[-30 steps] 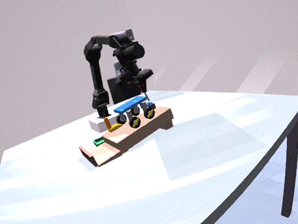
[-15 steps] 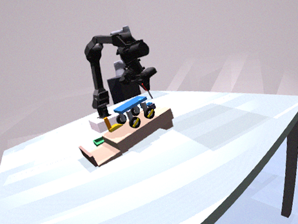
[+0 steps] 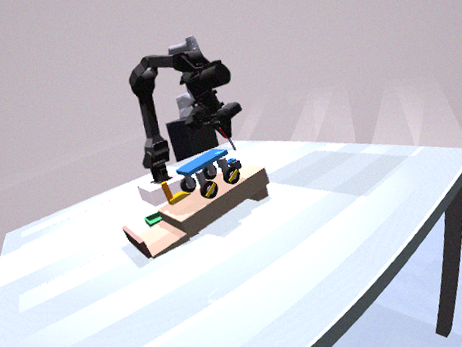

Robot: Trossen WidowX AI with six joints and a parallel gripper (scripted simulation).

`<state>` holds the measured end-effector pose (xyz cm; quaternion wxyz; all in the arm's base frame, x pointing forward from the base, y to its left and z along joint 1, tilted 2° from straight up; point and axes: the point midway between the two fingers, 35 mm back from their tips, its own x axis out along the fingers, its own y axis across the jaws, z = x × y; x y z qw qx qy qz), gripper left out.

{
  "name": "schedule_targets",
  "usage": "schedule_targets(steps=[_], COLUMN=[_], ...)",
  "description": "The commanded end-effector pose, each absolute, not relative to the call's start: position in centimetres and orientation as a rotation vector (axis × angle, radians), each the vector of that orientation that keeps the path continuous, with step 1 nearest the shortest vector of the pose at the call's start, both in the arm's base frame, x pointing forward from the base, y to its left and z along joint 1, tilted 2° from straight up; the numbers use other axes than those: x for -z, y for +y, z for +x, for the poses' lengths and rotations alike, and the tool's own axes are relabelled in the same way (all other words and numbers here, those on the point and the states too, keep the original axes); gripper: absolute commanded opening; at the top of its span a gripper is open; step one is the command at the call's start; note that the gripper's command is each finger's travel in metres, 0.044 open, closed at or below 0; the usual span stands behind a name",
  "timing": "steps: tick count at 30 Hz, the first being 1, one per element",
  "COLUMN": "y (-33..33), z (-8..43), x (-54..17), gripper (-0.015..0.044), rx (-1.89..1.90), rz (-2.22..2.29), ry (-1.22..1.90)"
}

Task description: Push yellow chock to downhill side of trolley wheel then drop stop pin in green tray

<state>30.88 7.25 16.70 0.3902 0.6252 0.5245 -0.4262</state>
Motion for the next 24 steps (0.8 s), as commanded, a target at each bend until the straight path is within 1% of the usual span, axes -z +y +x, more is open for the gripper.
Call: schedule_targets(steps=[1,17,24], y=[7.5,8.4,7.9], z=[29.5,24.6,24.5], x=[-16.6,-16.3,-16.2], gripper=[0.0,0.0,0.0], rx=[1.086,1.089,1.089], rz=[1.591,1.59,1.59], ry=[1.329,1.332,1.332])
